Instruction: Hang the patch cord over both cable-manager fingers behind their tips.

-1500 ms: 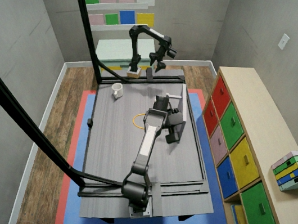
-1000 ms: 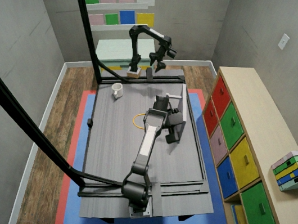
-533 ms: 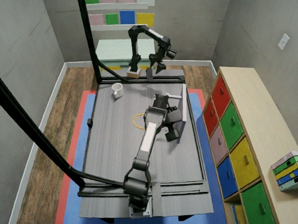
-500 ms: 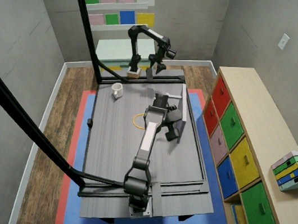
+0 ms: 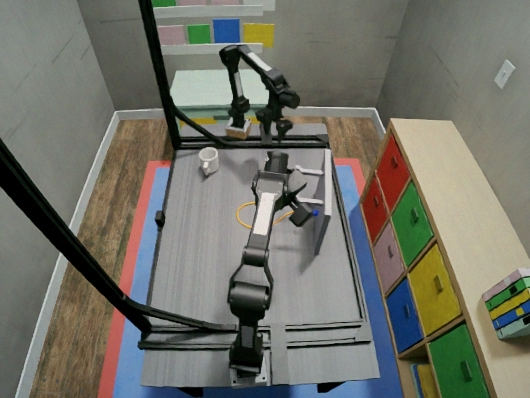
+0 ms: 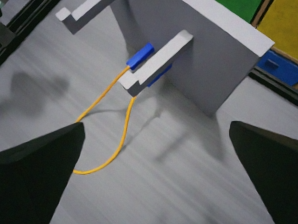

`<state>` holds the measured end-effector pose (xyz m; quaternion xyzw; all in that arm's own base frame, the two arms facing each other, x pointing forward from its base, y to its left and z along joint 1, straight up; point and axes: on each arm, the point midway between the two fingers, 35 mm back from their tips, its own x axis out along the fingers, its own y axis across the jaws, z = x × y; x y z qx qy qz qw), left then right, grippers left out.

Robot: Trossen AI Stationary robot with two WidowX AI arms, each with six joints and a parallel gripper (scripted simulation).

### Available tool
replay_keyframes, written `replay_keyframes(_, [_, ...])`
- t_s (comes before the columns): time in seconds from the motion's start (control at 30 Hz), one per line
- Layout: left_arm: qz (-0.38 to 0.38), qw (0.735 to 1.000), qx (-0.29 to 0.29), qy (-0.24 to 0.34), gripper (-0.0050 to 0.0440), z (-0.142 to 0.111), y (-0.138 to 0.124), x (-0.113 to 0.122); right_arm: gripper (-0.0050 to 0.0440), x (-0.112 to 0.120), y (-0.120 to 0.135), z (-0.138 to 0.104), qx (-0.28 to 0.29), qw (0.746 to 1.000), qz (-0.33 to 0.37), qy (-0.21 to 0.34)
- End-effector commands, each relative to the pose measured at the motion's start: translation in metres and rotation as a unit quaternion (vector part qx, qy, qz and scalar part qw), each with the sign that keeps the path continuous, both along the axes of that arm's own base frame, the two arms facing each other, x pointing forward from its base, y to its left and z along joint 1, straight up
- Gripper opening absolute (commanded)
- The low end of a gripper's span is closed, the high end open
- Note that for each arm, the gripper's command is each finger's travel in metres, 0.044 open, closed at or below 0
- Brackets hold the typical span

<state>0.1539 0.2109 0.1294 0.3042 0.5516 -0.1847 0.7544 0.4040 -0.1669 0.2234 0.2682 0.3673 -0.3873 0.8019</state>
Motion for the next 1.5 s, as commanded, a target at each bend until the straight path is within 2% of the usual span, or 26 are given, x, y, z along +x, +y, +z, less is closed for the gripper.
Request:
replay_keyframes(0.0, [0.041,0.997,0.059,-0.033,0.0440,0.010,-0.003,0.031,0.0440,0.031,0.010,0.002,-0.005,0.998,0.067,0.013])
replay_keyframes(0.1, [0.063,0.993,0.076,-0.072,0.0440,0.019,-0.009,0.053,0.0440,0.048,0.019,-0.009,-0.007,0.993,0.113,0.030])
replay_keyframes(0.17, [0.063,0.993,0.076,-0.072,0.0440,0.019,-0.009,0.053,0.0440,0.048,0.019,-0.009,-0.007,0.993,0.113,0.030])
replay_keyframes(0.27, [0.094,0.982,0.086,-0.137,0.0440,0.033,-0.022,0.082,0.0440,0.071,0.033,-0.025,-0.011,0.983,0.177,0.051])
replay_keyframes(0.5, [0.144,0.954,0.060,-0.256,0.0440,0.061,-0.053,0.123,0.0440,0.104,0.057,-0.053,-0.017,0.958,0.275,0.080])
replay_keyframes(0.67, [0.165,0.926,0.021,-0.338,0.0440,0.084,-0.081,0.145,0.0440,0.123,0.075,-0.073,-0.022,0.936,0.339,0.095])
replay_keyframes(0.77, [0.165,0.926,0.019,-0.340,0.0440,0.085,-0.082,0.145,0.0440,0.124,0.076,-0.074,-0.022,0.935,0.341,0.095])
replay_keyframes(0.83, [0.171,0.902,-0.010,-0.395,0.0440,0.103,-0.098,0.157,0.0440,0.134,0.086,-0.086,-0.024,0.920,0.377,0.103])
replay_keyframes(1.1, [0.184,0.845,-0.123,-0.487,0.0440,0.138,-0.148,0.168,0.0440,0.156,0.115,-0.119,-0.032,0.876,0.466,0.118])
replay_keyframes(1.23, [0.184,0.810,-0.185,-0.524,0.0440,0.157,-0.171,0.169,0.0440,0.165,0.129,-0.135,-0.035,0.854,0.504,0.123])
replay_keyframes(1.3, [0.184,0.810,-0.185,-0.524,0.0440,0.157,-0.171,0.169,0.0440,0.165,0.129,-0.135,-0.035,0.854,0.504,0.123])
replay_keyframes(1.47, [0.181,0.764,-0.269,-0.558,0.0440,0.180,-0.199,0.165,0.0440,0.173,0.146,-0.154,-0.040,0.825,0.549,0.127])
